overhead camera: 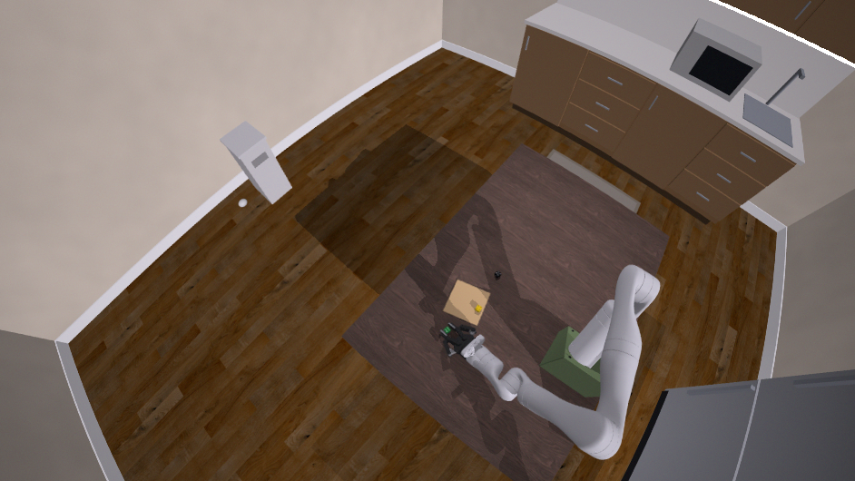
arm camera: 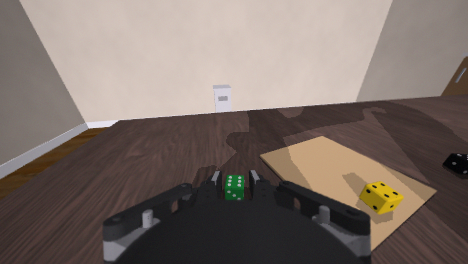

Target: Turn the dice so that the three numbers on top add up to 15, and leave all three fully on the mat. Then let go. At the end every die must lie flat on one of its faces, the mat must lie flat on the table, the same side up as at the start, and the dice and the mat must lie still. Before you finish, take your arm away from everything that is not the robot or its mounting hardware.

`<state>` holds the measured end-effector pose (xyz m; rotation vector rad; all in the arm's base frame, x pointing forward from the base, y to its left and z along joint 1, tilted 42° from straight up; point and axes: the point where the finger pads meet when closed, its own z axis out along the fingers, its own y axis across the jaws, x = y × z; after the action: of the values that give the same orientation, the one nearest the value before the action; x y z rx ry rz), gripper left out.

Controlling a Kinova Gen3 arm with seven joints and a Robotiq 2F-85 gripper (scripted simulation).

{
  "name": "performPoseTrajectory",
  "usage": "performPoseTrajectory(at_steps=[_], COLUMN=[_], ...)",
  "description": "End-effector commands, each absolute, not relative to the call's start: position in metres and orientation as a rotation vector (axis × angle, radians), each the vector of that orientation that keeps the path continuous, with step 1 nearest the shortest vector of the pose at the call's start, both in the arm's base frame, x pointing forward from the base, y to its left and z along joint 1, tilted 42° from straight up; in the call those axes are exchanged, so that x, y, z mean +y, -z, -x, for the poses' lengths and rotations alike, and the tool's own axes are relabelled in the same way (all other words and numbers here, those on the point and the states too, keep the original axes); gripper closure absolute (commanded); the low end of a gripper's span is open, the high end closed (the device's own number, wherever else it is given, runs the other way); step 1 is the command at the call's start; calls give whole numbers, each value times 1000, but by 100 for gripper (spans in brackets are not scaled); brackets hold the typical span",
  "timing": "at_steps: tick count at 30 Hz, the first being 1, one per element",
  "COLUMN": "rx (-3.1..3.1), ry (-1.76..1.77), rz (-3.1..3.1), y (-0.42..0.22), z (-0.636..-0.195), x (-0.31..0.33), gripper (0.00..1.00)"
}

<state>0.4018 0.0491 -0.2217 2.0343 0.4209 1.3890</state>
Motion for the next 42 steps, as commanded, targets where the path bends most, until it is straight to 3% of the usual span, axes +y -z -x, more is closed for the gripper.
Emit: performPoseTrajectory(at_steps=[1, 11, 28, 42], rx=[421, 421, 421, 421], ry=[-1391, -1391, -1391, -1391], rz=[-2035, -2035, -2035, -2035], y=[221, 221, 210, 200], z=[-402, -399, -358, -355], x=[50, 51, 65, 74], gripper=[65, 65, 65, 65])
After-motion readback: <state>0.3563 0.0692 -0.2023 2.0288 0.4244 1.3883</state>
